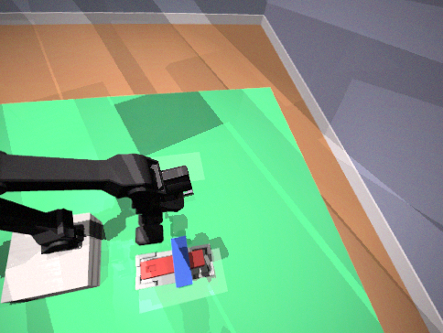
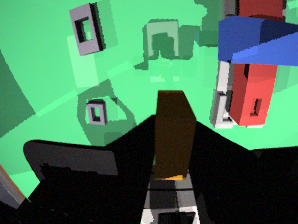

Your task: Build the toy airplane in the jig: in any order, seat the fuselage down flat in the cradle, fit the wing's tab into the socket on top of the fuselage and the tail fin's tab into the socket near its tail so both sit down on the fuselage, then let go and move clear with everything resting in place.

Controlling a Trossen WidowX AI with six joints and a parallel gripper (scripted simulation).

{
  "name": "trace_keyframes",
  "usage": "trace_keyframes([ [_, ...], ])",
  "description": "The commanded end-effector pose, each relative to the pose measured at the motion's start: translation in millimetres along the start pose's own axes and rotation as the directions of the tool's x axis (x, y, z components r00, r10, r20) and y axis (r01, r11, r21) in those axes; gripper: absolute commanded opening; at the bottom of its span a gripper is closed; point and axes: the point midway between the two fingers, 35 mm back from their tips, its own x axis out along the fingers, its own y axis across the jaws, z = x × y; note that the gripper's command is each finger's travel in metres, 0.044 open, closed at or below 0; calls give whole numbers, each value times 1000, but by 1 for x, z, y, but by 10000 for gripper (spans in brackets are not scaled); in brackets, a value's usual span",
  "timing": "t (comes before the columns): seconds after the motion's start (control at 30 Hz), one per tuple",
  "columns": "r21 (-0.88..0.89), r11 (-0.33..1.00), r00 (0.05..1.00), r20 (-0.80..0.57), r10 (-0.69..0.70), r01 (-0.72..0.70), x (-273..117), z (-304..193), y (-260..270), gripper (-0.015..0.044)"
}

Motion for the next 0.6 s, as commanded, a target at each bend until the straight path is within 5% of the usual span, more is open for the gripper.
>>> trace_keyframes([
  [0.0, -7, 1000, 1000, 2, 4, -4, 2, 1, -11, 0],
  [0.57, -35, 999, 1000, 4, -4, 4, 13, -2, -67, 0],
])
